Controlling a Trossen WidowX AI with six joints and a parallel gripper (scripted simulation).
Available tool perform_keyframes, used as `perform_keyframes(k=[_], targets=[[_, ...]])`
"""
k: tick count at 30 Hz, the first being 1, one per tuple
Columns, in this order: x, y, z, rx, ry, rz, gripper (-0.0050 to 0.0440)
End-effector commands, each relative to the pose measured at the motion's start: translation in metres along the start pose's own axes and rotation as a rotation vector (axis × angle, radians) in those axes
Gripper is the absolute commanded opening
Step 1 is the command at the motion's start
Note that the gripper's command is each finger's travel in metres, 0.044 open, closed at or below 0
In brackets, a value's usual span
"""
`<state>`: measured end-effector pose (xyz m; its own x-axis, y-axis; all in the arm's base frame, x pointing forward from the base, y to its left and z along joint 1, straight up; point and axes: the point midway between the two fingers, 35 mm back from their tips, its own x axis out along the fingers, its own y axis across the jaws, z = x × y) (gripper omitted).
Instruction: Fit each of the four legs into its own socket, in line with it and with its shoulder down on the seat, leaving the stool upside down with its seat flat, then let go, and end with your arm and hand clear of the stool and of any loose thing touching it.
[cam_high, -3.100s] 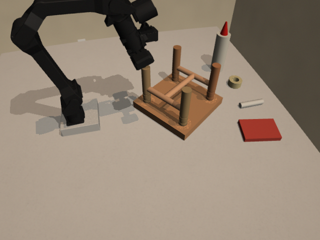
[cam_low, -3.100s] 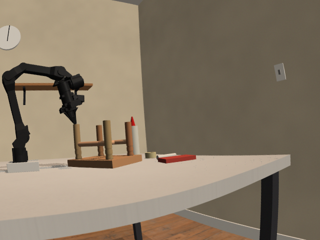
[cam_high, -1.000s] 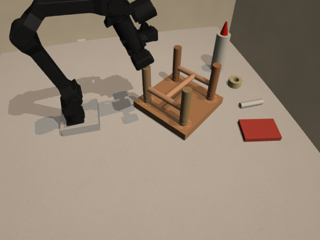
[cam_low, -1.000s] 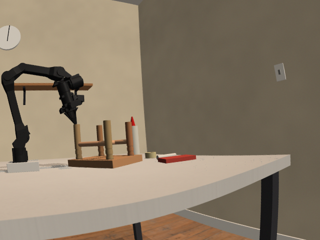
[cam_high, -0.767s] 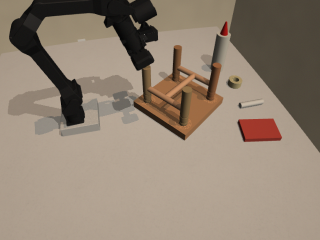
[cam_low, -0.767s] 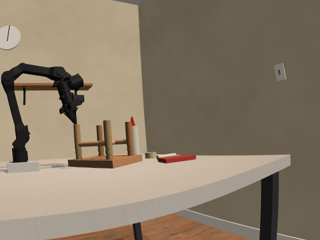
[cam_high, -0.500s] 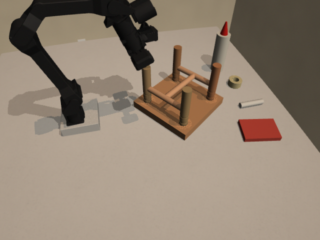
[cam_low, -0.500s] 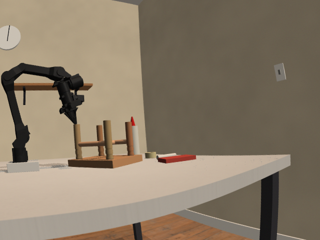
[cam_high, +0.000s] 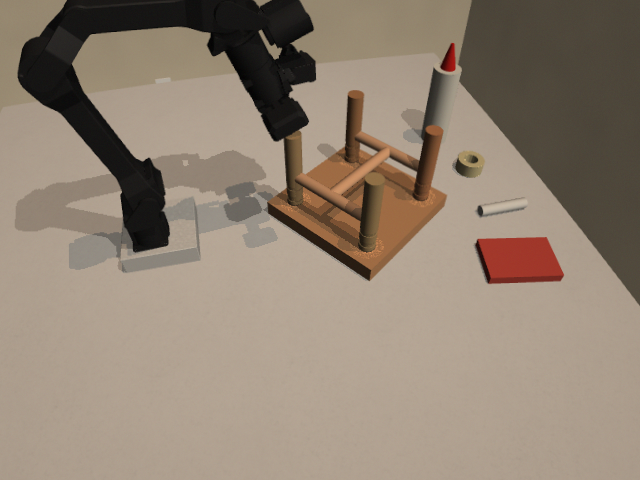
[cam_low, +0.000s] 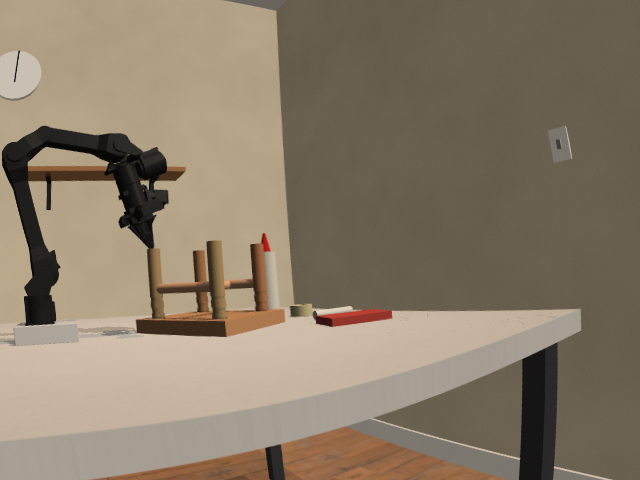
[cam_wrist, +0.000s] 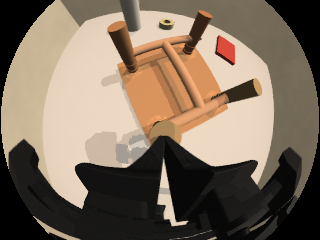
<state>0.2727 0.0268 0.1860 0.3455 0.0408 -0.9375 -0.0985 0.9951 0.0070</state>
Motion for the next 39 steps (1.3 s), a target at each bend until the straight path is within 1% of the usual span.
perform_keyframes(k=[1,14,39], targets=[[0.028,-0.001,-0.015,0.000,0.101,-0.003,0.0000],[0.024,-0.001,-0.012,0.000,0.092,-0.003,0.0000],[-0.010,0.000,0.004,0.000,0.031,-0.001,0.0000]])
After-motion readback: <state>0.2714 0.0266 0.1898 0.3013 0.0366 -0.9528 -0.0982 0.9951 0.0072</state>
